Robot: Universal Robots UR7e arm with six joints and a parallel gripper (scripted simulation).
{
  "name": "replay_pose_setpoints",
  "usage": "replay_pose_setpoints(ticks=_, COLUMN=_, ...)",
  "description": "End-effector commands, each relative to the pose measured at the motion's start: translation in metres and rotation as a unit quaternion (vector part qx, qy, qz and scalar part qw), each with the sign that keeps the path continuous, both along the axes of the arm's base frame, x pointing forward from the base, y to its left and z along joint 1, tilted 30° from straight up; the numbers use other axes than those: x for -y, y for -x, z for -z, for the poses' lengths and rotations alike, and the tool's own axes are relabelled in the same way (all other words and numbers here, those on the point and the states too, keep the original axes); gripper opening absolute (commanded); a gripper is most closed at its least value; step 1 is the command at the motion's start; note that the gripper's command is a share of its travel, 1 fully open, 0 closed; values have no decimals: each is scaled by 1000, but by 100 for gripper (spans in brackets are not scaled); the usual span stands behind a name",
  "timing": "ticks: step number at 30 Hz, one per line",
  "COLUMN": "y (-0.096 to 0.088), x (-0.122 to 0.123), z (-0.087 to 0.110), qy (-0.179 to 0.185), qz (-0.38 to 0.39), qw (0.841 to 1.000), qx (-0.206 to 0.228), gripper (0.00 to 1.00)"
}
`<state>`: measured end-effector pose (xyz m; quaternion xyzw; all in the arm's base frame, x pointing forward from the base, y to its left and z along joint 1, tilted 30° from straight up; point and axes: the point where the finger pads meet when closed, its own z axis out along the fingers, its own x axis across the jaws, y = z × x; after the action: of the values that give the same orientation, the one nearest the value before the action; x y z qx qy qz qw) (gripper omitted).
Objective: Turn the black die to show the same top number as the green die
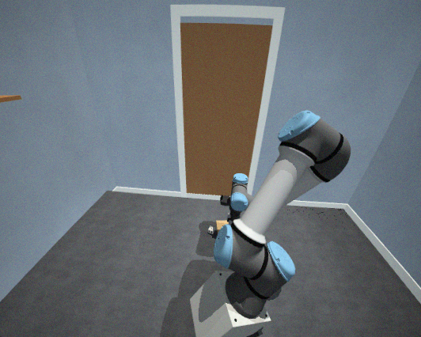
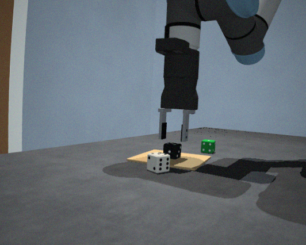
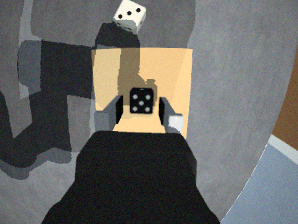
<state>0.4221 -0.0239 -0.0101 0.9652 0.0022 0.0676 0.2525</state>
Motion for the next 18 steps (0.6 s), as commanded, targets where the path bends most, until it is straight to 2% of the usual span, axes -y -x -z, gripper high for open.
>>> replay_pose_setpoints(ticks=1, y=0, x=0, z=0, qy=0, qz=0, qw=1000, qx=1, gripper=87)
replay_pose_setpoints(ticks=11, y=0, x=-2, z=-4, qy=0, qz=0, qw=1000, qx=1, gripper=87)
replay_pose_setpoints(ticks=18, y=3, x=-11, z=-20, qy=0, qz=0, qw=1000, qx=1, gripper=87)
